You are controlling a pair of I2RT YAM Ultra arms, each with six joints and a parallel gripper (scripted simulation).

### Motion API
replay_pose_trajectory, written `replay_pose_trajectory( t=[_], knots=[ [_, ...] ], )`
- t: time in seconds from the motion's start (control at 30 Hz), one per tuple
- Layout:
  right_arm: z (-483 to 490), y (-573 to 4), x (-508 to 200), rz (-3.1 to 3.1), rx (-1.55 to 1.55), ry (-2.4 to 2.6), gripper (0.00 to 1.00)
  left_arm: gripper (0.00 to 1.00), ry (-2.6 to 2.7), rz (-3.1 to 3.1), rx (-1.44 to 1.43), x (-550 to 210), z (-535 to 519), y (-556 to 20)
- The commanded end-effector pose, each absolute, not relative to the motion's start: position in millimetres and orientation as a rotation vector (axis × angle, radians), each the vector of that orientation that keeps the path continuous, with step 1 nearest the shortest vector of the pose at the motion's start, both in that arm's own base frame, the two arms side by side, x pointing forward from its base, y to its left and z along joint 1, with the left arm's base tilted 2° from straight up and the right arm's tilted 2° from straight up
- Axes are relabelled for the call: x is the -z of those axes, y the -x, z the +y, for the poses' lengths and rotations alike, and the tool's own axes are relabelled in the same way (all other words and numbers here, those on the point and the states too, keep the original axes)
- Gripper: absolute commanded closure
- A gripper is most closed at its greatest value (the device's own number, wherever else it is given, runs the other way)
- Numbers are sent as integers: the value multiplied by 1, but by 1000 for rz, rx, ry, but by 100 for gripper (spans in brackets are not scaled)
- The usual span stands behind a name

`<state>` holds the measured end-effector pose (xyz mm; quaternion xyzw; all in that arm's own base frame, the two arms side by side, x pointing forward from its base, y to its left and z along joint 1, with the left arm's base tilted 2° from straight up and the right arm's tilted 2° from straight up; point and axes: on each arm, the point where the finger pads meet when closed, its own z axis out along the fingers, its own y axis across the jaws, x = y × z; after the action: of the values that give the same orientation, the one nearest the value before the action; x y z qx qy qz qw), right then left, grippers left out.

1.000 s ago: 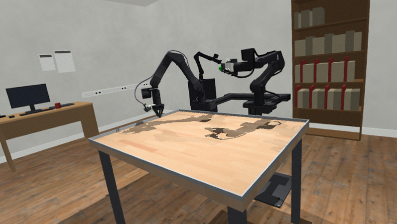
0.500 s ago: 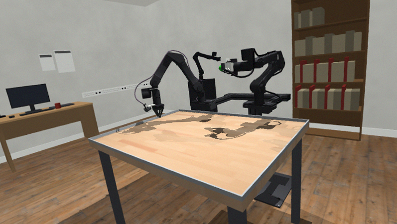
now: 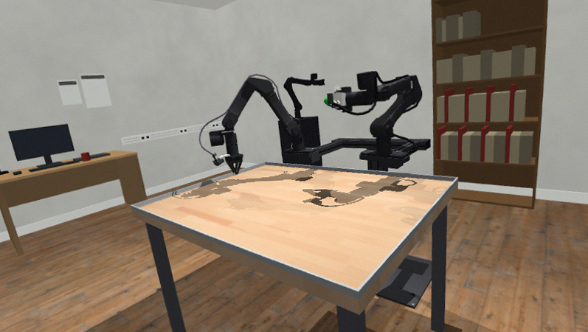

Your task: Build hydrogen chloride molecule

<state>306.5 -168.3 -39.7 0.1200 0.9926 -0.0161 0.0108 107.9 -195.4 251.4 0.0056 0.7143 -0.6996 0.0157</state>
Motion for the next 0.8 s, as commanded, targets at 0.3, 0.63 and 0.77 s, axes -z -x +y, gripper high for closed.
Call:
replay_pose_trajectory(
  t=[0.3, 0.63, 0.77],
  knots=[
    [-151, -325, 21, 3004, 17, -323, 100, 100, -107, 2181, 2160, -266, -197, -105],
    [-131, -339, 4, 2929, -22, -258, 100, 100, -107, 2181, 2160, -266, -197, -105],
    [-123, -343, -3, 2900, -34, -231, 100, 100, -107, 2181, 2160, -266, -197, -105]
  ],
)
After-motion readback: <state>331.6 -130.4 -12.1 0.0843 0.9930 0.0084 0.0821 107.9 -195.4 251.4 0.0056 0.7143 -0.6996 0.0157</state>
